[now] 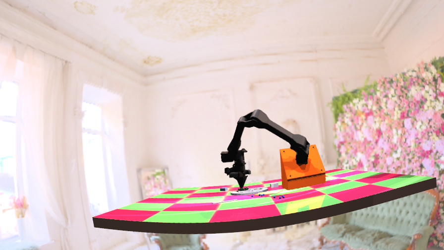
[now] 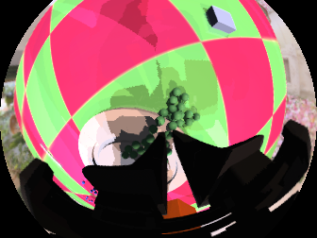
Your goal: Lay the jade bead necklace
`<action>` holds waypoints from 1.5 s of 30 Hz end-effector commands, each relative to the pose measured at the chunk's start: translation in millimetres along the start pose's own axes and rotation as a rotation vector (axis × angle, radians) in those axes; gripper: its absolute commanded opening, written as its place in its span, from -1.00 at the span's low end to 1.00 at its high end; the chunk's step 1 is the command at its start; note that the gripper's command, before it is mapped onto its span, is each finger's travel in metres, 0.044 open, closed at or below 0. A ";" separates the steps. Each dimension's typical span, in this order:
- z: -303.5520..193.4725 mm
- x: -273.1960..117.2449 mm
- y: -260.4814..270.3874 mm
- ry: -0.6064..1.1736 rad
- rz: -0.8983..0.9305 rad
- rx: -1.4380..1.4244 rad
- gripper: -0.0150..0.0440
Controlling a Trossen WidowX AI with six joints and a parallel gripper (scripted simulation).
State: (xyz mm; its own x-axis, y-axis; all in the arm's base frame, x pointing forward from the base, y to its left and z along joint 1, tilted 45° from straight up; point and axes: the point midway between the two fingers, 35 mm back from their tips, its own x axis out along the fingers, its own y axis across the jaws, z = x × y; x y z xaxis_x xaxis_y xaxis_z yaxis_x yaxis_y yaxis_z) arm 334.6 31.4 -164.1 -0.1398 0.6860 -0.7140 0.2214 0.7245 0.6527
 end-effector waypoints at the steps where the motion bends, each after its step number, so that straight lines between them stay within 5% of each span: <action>1: 0.3 -0.3 0.2 -0.001 -0.001 -0.002 -0.49; 45: -32.0 -25.1 28.8 0.006 0.005 0.009 -0.49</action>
State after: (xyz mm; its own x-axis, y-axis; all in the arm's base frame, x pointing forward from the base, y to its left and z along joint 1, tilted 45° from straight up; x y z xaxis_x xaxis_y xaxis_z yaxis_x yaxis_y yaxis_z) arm 321.9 30.1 -126.2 -0.1430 0.6858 -0.7136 0.2235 0.7248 0.6517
